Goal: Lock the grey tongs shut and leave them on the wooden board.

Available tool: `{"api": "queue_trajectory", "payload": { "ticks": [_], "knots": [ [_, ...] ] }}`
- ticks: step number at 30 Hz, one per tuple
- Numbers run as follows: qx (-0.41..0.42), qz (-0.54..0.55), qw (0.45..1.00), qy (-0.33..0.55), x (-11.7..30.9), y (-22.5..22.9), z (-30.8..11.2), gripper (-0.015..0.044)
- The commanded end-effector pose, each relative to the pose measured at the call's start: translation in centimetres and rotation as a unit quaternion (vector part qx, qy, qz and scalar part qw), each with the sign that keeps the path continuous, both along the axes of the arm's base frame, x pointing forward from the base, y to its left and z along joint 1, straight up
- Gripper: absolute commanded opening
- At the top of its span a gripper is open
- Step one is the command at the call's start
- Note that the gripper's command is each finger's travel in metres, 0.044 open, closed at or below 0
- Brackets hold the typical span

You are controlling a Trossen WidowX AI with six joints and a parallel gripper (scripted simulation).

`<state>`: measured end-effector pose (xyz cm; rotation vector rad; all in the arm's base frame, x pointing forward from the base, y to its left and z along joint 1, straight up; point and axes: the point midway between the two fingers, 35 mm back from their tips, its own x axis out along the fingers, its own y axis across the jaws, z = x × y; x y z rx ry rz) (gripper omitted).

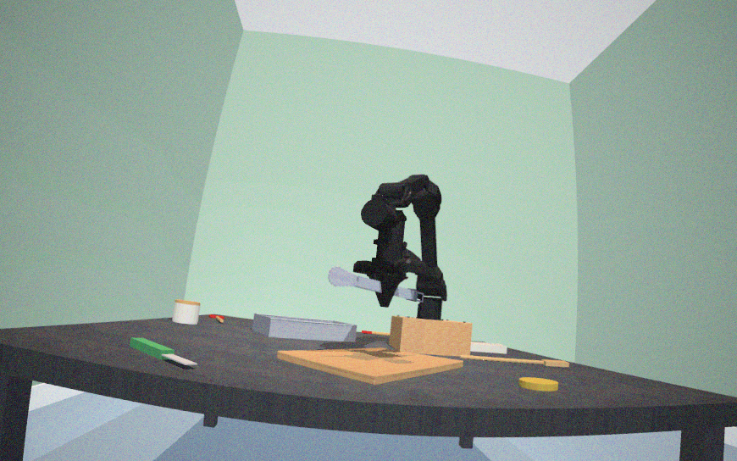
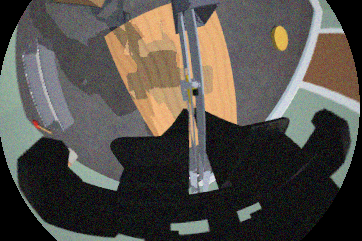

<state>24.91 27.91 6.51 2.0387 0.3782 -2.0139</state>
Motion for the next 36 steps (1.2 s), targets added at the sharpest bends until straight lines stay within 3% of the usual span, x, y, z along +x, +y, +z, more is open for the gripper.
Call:
{"api": "queue_trajectory", "payload": {
  "ticks": [1,36],
  "knots": [
    [0.004,-0.003,1.000,-0.001,0.1,0.2,0.2,-0.0150],
    [0.004,-0.002,1.000,-0.001,0.4,0.5,-5.3,-0.0150]
  ]
}}
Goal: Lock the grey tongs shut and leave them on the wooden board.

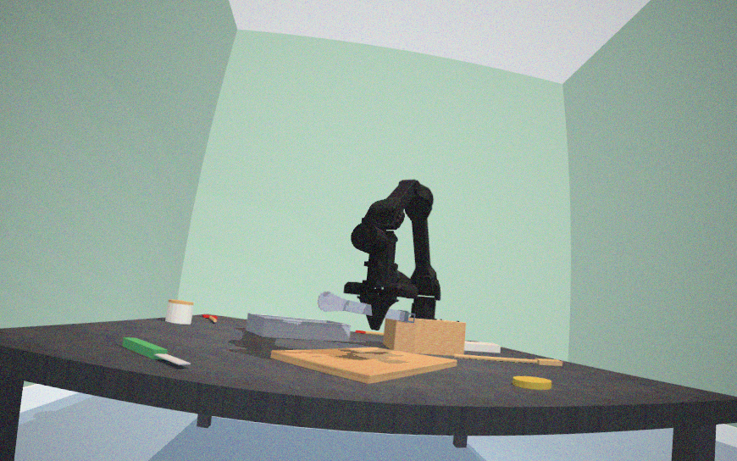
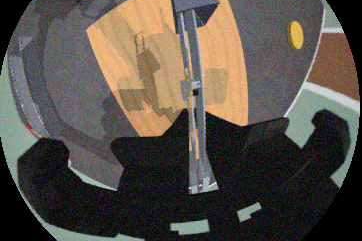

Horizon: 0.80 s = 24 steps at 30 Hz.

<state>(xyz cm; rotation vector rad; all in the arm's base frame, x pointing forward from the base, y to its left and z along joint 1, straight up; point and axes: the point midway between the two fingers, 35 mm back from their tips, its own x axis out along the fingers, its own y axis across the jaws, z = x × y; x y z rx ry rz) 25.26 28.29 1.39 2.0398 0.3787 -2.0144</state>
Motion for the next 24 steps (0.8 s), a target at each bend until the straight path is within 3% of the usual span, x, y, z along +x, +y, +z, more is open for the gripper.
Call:
{"api": "queue_trajectory", "payload": {
  "ticks": [1,21,24],
  "knots": [
    [0.003,-0.002,1.000,-0.001,0.0,0.1,-0.4,-0.0150],
    [0.003,-0.002,1.000,-0.001,-0.1,-0.1,-3.0,-0.0150],
    [-0.001,0.000,1.000,0.001,-0.2,-0.2,-3.1,-0.0071]
  ]
}}
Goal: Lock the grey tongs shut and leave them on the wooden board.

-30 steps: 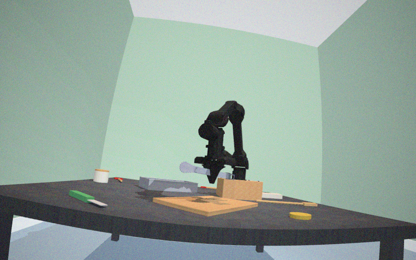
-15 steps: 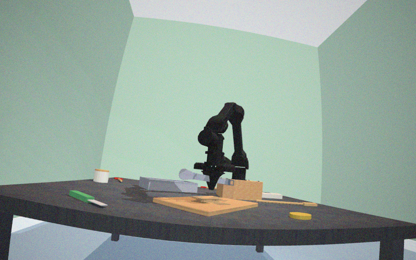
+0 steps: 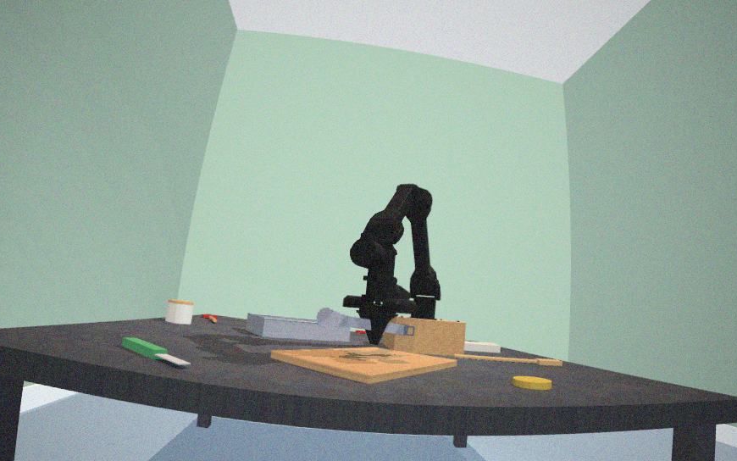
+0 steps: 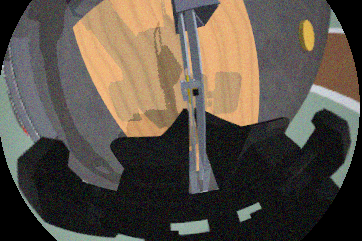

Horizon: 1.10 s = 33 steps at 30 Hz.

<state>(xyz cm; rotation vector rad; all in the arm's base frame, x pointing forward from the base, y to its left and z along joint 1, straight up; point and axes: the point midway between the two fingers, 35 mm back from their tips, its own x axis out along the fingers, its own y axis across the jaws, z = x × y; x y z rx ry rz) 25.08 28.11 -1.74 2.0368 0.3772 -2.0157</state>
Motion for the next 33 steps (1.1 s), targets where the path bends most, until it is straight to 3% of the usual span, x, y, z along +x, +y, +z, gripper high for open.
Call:
{"api": "queue_trajectory", "payload": {
  "ticks": [1,19,25,33],
  "knots": [
    [0.000,0.000,1.000,0.000,0.0,0.0,0.0,-0.0045],
    [0.000,0.000,1.000,0.000,0.0,0.0,0.0,0.0428],
    [0.001,0.000,1.000,0.000,-2.4,0.4,1.6,0.0440],
    [0.003,-0.002,1.000,0.003,-14.1,-1.2,7.9,0.0440]
  ]
}}
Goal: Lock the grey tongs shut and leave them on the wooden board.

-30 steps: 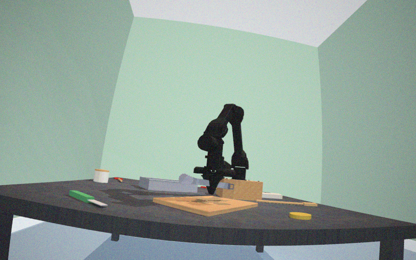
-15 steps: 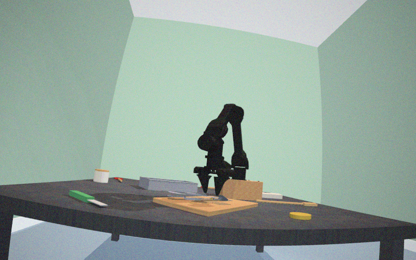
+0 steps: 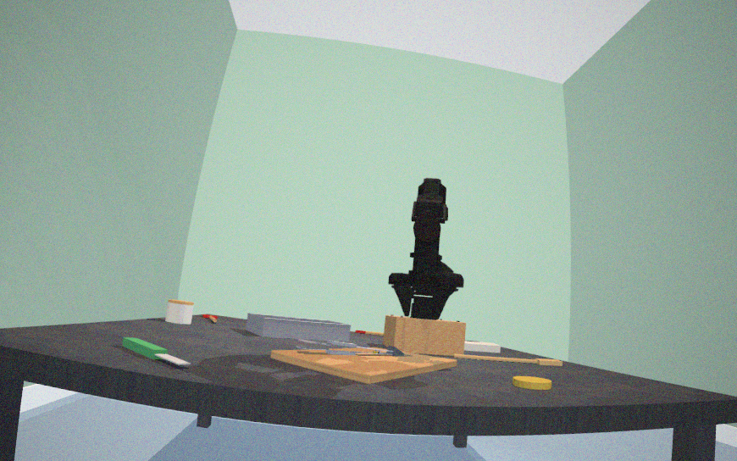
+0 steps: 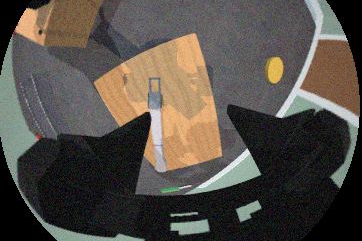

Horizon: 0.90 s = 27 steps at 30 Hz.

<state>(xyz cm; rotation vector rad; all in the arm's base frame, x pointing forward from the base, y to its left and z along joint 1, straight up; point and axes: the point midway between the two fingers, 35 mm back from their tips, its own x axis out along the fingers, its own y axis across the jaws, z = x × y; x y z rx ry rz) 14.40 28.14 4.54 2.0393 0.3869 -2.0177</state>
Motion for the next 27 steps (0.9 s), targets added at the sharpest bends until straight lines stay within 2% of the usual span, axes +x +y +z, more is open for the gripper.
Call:
{"api": "queue_trajectory", "payload": {
  "ticks": [1,6,13,27],
  "knots": [
    [0.000,-0.002,1.000,0.003,-4.1,-1.6,1.9,0.0440],
    [0.000,-0.002,1.000,0.003,-4.3,-1.7,2.3,0.0440],
    [0.006,0.008,1.000,0.001,-4.4,-1.7,7.2,0.0440],
    [0.006,0.008,1.000,0.001,-4.4,-1.7,7.2,0.0440]
  ]
}}
